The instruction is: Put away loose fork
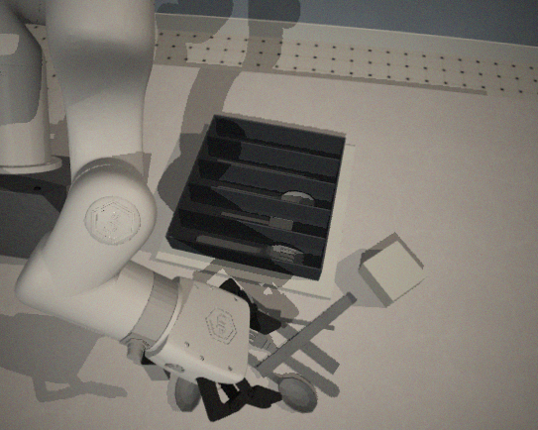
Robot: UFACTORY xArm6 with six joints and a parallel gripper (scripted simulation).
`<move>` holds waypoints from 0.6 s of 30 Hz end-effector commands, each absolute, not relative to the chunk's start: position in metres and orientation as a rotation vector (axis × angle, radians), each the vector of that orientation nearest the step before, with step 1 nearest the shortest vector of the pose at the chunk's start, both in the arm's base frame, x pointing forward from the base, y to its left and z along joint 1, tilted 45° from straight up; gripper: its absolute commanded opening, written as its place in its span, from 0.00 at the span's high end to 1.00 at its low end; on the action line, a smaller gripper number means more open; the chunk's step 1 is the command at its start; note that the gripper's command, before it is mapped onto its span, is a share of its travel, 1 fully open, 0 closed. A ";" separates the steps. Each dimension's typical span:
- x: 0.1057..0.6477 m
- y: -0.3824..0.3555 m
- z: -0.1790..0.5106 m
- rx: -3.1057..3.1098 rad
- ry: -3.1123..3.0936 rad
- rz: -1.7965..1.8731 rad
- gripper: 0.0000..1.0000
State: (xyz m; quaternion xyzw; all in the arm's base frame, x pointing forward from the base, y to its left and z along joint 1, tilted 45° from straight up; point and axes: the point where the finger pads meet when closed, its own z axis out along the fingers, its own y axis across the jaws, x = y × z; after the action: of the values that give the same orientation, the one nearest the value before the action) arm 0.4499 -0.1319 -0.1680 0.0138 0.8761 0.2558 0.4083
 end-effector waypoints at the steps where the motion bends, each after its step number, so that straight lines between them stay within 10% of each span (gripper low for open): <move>1: 0.459 -0.125 -0.164 0.057 2.218 0.764 0.00; 18: 0.474 -0.096 -0.155 0.170 2.374 1.142 0.00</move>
State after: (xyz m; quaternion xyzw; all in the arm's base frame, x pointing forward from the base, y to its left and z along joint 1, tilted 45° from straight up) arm 0.4695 -0.1012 -0.1576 0.0536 0.8719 0.3891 0.2923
